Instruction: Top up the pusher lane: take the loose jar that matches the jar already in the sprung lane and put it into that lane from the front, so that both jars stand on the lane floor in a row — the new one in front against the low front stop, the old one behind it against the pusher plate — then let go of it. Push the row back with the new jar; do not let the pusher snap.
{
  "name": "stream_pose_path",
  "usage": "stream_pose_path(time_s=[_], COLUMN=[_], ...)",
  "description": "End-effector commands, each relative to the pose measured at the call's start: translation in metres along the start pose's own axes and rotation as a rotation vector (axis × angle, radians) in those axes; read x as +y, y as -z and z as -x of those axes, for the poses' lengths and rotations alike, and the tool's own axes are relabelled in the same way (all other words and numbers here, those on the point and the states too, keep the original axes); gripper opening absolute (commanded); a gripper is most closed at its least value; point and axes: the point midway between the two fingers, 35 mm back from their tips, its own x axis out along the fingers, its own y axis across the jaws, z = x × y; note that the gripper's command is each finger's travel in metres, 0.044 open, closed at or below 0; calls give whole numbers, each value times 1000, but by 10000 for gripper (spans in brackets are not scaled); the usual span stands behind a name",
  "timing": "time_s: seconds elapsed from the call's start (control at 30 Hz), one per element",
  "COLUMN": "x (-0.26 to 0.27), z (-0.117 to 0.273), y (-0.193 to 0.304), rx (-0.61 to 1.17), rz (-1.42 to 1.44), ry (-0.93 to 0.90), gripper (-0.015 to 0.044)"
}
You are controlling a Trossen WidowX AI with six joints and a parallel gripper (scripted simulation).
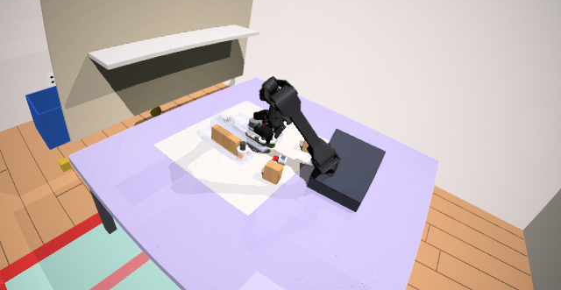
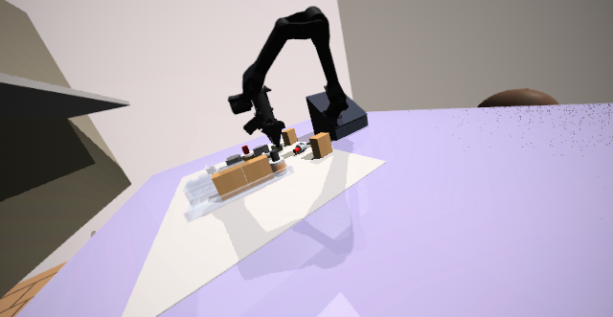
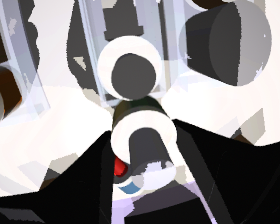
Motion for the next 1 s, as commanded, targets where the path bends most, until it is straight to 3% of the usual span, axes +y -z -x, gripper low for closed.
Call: stream_pose_path(time_s=[0.0, 0.97], x=[1, 2], z=[2, 3], y=[-9, -24], rx=[-20, -21], rz=[14, 14], ry=[2, 2], gripper=[0, 0])
